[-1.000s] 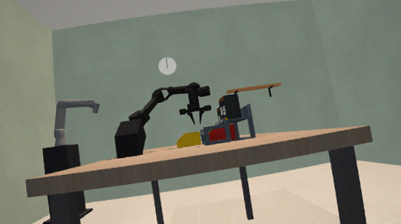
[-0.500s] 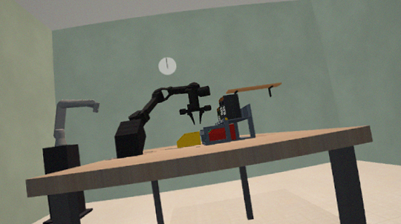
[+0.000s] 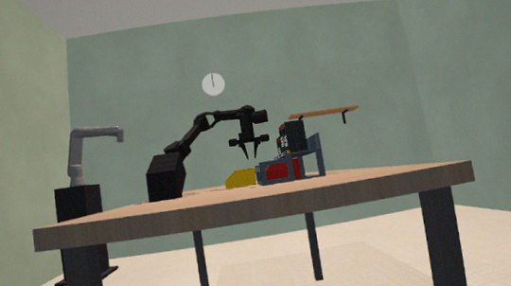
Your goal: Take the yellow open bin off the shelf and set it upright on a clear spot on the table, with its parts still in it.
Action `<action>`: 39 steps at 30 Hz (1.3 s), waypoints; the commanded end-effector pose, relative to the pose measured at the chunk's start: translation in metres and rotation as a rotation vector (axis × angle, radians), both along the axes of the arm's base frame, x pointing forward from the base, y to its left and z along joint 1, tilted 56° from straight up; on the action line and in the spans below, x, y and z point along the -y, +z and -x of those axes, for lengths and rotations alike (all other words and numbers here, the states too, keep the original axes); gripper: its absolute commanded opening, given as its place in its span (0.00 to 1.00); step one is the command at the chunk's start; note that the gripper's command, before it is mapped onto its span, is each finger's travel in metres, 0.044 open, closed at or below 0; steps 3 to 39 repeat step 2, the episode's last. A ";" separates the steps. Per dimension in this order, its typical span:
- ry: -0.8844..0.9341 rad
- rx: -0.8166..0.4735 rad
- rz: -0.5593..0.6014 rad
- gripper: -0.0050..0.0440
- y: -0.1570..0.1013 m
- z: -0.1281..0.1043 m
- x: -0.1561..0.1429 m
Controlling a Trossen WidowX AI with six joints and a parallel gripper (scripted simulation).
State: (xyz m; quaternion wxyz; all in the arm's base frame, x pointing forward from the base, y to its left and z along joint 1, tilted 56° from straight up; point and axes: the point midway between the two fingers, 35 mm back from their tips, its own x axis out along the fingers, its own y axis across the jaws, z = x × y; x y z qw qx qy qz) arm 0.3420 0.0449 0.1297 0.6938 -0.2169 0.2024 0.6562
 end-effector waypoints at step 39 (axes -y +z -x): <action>-0.002 0.015 0.002 0.41 0.004 -0.001 0.000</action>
